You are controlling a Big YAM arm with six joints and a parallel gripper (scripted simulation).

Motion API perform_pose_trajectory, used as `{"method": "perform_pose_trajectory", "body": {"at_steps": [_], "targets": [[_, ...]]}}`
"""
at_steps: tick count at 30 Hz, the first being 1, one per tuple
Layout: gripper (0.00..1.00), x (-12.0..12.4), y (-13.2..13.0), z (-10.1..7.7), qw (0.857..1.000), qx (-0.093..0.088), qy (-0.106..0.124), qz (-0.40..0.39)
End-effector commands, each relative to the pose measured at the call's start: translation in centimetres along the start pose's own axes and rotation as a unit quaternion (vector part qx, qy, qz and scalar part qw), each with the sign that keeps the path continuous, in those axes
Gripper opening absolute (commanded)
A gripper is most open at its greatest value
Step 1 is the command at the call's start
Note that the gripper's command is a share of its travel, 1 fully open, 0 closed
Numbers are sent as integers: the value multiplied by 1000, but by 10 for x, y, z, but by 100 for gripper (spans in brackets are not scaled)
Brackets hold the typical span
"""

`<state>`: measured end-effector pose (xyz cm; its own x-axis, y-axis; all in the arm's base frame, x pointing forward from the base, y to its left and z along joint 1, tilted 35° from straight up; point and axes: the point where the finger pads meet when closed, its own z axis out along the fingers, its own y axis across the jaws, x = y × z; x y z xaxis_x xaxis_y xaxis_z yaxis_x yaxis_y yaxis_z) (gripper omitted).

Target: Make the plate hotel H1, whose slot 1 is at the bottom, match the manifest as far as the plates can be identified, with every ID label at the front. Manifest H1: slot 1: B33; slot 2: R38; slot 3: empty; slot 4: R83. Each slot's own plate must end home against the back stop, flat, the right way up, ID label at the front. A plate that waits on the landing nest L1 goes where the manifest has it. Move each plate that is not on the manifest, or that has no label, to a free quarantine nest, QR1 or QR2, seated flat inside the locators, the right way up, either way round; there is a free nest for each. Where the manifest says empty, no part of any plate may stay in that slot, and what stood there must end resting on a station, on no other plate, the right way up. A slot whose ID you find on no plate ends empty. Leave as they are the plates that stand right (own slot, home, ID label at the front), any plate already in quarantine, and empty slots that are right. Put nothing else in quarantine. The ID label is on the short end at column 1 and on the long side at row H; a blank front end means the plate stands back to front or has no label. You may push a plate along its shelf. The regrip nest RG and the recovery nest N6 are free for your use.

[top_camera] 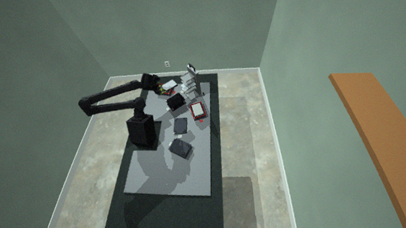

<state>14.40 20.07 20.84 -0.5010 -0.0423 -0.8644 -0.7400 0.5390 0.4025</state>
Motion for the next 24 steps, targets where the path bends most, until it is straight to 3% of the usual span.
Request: {"method": "perform_pose_trajectory", "body": {"at_steps": [1,9,24], "targets": [[86,-16,3,-3,1000,-1,-21,-10],[86,-42,18,-6,999,-14,-37,-17],[86,-52,18,4,999,-15,-37,-14]]}}
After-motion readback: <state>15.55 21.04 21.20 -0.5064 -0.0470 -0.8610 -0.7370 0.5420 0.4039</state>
